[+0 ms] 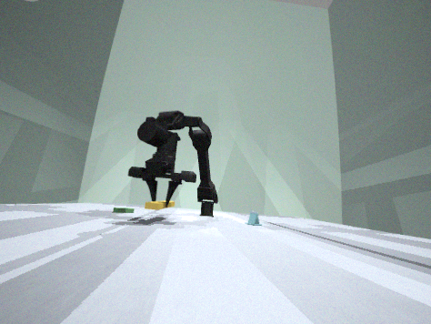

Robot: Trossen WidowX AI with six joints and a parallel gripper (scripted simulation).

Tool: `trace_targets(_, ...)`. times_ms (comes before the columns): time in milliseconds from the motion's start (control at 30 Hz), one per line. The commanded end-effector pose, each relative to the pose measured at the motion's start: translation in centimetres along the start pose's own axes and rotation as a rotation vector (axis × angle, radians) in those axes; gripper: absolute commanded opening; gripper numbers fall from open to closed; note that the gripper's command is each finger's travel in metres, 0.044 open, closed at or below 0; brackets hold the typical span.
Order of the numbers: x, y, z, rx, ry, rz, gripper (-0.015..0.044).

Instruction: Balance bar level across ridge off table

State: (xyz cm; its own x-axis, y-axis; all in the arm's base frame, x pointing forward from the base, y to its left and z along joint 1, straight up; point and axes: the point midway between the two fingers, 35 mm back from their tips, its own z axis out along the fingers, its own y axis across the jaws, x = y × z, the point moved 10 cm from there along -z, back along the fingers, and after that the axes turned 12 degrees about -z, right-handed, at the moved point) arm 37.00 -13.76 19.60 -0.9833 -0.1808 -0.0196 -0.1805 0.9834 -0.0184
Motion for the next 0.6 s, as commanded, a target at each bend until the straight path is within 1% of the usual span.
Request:
trace_targets(0, 0.0, 0.0, -1.8, 0.005, -0.016, 0.003, 0.0000)
trace_targets(433, 0.4, 0.2, -5.1, 0.003, -0.016, 0.004, 0.0000)
trace_targets(567, 0.4, 0.2, -5.3, 0.003, -0.016, 0.004, 0.0000)
